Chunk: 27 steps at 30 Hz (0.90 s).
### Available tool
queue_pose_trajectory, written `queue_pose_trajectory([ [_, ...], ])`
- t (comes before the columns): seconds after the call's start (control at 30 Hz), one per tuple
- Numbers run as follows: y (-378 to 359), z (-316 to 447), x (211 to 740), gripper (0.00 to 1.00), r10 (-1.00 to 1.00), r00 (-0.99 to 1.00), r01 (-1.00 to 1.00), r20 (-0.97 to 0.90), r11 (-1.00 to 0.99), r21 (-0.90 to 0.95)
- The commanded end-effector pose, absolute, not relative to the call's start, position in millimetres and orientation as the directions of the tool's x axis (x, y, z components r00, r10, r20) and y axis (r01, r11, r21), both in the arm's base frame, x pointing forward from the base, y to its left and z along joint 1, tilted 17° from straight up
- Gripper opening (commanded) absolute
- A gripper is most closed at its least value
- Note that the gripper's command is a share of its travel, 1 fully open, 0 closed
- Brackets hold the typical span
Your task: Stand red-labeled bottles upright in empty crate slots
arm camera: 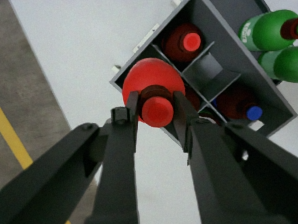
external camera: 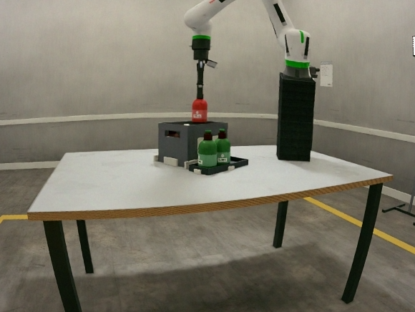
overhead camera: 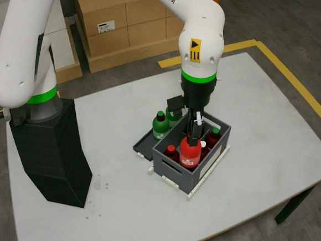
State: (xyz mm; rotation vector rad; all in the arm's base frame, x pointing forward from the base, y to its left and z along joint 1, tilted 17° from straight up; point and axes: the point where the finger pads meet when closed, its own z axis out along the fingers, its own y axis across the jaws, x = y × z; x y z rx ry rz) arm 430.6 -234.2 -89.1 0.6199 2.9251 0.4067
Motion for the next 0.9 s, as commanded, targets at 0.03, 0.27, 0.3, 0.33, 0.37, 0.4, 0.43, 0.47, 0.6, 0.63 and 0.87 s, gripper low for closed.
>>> queue_pose_trajectory([
  [0.03, -234, -92, 432, 0.10, 0.413, -0.908, 0.380, -0.066, 0.880, 0.285],
  [0.27, -233, -98, 433, 0.10, 0.413, -0.908, 0.380, -0.066, 0.880, 0.285],
  [0.3, -232, -99, 433, 0.10, 0.413, -0.908, 0.380, -0.066, 0.880, 0.285],
  [0.33, -232, -100, 433, 0.10, 0.413, -0.908, 0.380, -0.066, 0.880, 0.285],
  [0.37, -232, -101, 433, 0.10, 0.413, -0.908, 0.380, -0.066, 0.880, 0.285],
  [0.4, -232, -102, 433, 0.10, 0.413, -0.908, 0.380, -0.066, 0.880, 0.285],
  [0.43, -232, -102, 433, 0.10, 0.413, -0.908, 0.380, -0.066, 0.880, 0.285],
  [0.47, -232, -102, 433, 0.10, 0.413, -0.908, 0.380, -0.066, 0.880, 0.285],
  [0.6, -231, -106, 434, 0.10, 0.413, -0.908, 0.380, -0.066, 0.880, 0.285],
  [0.63, -230, -107, 434, 0.10, 0.413, -0.908, 0.380, -0.066, 0.880, 0.285],
  [0.87, -229, -114, 436, 0.10, 0.413, -0.908, 0.380, -0.066, 0.880, 0.285],
])
